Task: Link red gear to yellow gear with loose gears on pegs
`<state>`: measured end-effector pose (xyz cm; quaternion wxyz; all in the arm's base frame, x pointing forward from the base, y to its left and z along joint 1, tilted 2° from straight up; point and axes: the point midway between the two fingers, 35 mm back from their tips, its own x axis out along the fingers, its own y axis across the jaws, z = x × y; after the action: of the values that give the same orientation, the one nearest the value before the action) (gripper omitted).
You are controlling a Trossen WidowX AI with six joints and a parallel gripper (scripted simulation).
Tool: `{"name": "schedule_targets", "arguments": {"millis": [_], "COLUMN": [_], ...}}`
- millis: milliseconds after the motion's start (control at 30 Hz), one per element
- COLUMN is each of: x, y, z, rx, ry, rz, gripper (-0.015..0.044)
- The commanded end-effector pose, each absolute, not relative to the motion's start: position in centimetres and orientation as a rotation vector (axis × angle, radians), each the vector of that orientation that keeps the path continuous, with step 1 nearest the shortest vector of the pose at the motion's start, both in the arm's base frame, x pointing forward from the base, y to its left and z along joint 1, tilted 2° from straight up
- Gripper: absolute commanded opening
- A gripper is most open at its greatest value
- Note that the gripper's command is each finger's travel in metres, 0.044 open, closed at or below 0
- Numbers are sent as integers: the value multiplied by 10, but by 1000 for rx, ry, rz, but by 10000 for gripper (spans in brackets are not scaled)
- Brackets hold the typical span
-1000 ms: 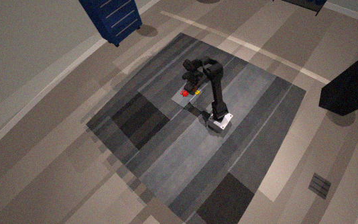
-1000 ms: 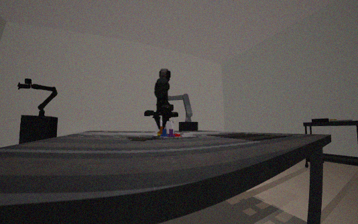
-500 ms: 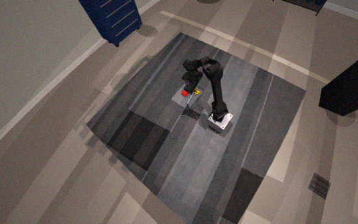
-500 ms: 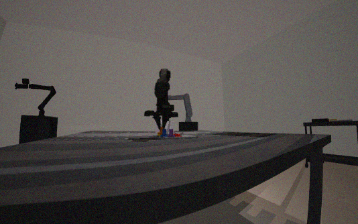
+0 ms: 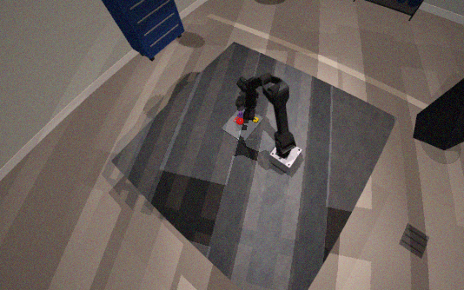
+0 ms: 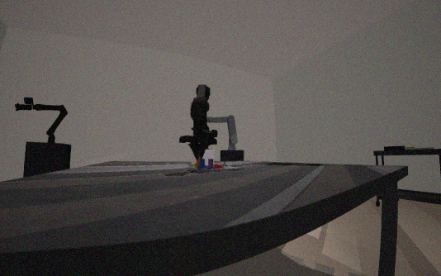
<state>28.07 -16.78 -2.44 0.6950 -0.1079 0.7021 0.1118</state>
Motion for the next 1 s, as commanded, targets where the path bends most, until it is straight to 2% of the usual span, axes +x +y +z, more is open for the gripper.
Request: {"name": "schedule_targets", "arguments": {"millis": [0,633,967], "x": [281,281,280], "y": [-168,-169,-168], "z": [-25,-27,-29], "rx": [-241,123,33], "ry": [1567,1578,1581], "rz": [246,-122,-31], "gripper": [0,0,0]}}
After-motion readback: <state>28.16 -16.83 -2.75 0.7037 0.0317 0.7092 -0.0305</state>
